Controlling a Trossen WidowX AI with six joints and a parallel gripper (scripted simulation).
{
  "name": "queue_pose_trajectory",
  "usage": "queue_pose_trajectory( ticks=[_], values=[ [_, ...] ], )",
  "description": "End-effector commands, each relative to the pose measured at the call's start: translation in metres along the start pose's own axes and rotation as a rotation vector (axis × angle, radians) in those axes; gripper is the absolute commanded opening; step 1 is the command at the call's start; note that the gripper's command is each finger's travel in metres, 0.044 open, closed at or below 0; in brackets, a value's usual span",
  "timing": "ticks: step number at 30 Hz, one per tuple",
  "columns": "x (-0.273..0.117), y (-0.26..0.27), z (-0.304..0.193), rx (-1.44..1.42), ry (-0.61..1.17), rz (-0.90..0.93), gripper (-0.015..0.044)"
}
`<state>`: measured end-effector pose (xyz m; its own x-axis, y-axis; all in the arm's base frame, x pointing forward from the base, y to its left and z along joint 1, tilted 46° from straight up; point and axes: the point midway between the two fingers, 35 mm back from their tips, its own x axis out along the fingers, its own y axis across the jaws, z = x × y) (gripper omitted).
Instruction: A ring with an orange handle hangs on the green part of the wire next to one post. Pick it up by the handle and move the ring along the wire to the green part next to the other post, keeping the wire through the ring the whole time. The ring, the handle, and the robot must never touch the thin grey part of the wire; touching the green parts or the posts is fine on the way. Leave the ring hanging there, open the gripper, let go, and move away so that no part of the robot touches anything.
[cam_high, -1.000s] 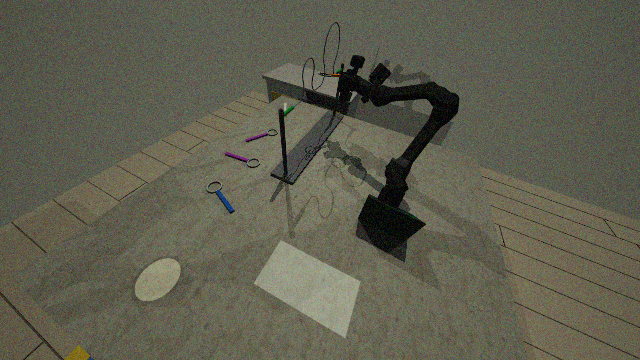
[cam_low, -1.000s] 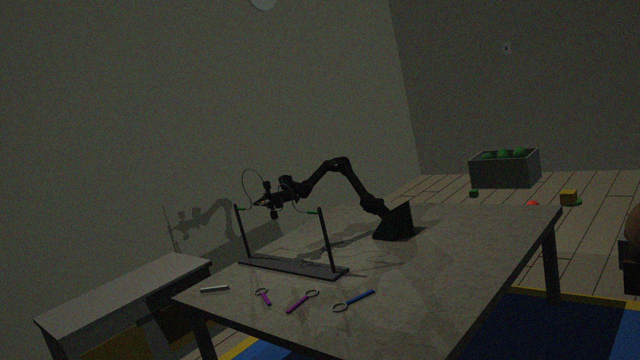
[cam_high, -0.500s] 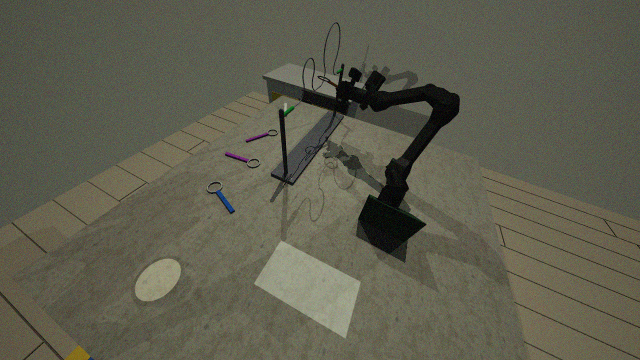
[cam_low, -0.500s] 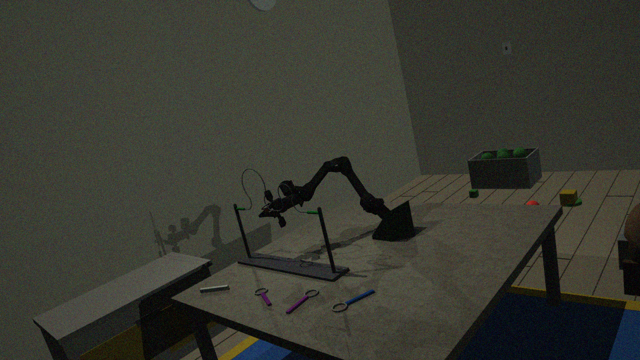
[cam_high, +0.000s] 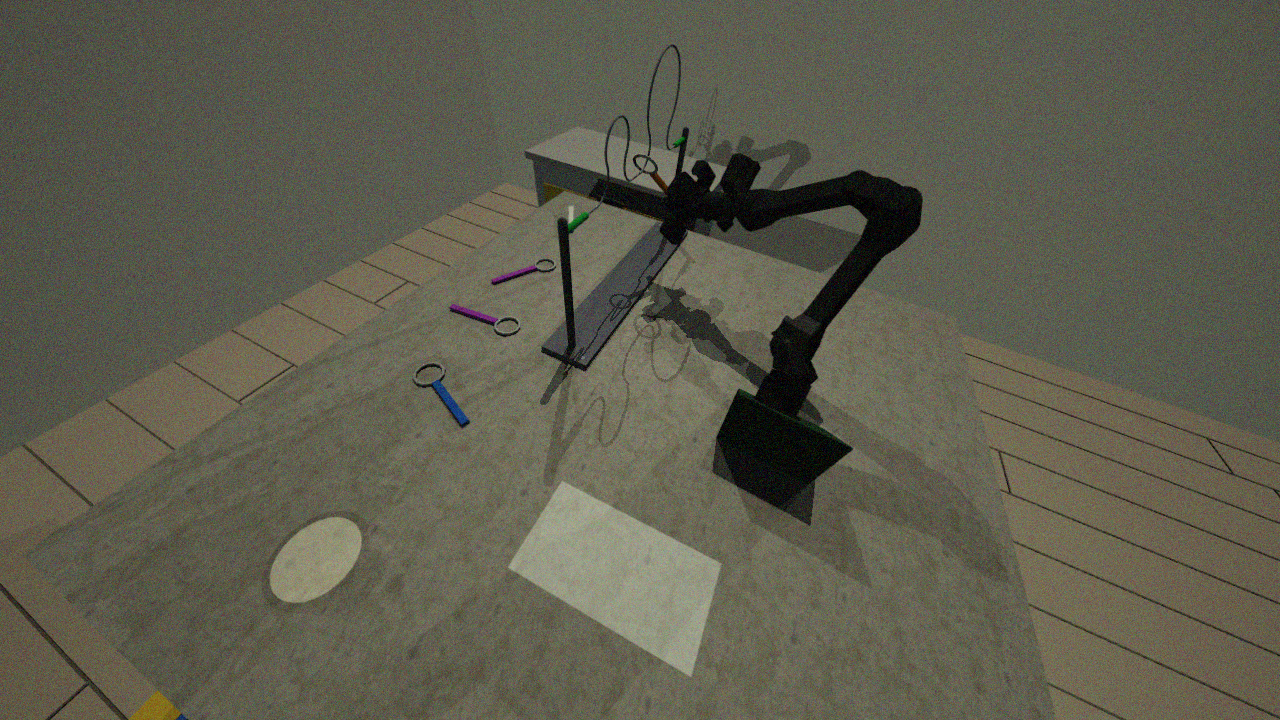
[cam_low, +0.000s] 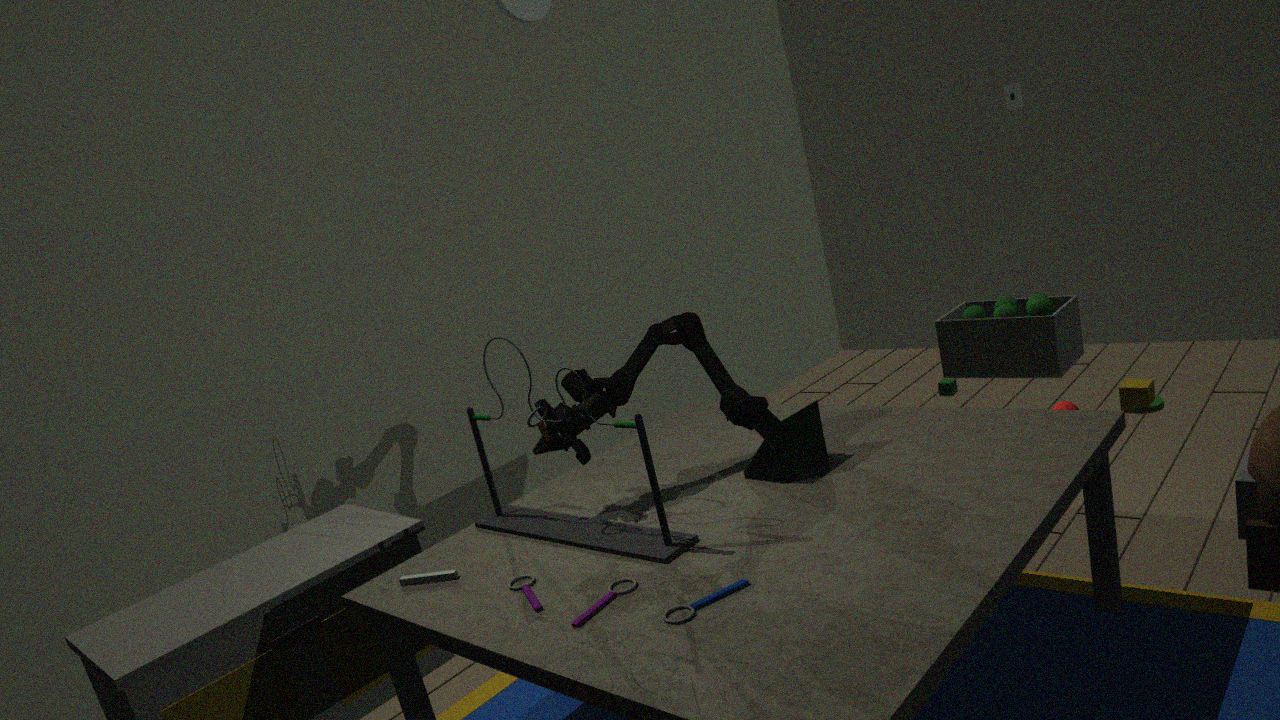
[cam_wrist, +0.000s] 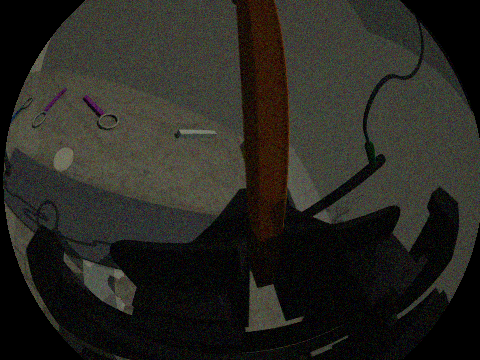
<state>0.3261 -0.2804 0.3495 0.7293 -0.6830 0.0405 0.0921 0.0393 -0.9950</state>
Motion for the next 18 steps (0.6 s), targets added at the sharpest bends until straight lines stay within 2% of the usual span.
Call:
queue_pose_trajectory(
  ticks=[1,18],
  values=[
    [-0.003,0.019,0.0,0.097,0.016,0.06,-0.015],
    [-0.018,0.072,0.014,0.394,0.054,0.232,-0.015]
  ],
)
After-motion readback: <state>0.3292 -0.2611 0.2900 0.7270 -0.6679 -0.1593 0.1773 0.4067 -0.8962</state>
